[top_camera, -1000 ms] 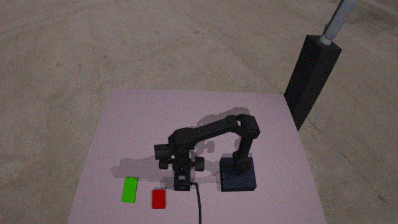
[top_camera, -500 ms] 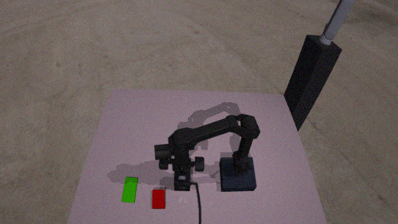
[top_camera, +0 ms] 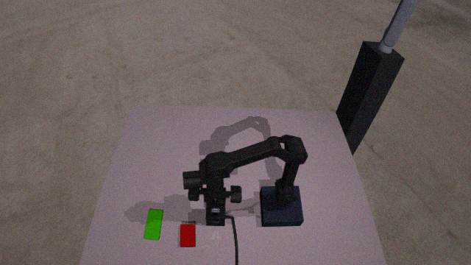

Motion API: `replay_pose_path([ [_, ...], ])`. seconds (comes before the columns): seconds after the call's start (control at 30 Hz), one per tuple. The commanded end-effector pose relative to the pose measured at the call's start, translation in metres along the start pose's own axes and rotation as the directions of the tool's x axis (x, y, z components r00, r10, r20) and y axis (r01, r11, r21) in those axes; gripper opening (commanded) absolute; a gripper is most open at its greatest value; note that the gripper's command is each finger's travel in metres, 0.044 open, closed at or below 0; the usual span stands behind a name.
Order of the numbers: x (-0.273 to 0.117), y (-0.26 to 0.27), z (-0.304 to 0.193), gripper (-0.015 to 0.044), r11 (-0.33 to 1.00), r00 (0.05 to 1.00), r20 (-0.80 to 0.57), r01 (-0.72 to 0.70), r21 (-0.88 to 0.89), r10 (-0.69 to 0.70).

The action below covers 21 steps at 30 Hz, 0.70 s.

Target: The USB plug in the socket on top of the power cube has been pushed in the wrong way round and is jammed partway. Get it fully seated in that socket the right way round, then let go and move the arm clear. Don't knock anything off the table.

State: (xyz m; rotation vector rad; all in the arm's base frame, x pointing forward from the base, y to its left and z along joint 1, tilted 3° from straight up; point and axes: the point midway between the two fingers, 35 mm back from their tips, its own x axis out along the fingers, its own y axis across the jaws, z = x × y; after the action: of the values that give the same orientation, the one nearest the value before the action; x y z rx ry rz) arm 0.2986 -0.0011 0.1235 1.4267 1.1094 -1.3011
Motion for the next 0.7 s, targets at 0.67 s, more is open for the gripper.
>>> replay_pose_path([
  [0.67,0.0042,-0.0005,0.0006,0.0,1.0,1.0,0.001,0.003,-0.009,-0.003],
])
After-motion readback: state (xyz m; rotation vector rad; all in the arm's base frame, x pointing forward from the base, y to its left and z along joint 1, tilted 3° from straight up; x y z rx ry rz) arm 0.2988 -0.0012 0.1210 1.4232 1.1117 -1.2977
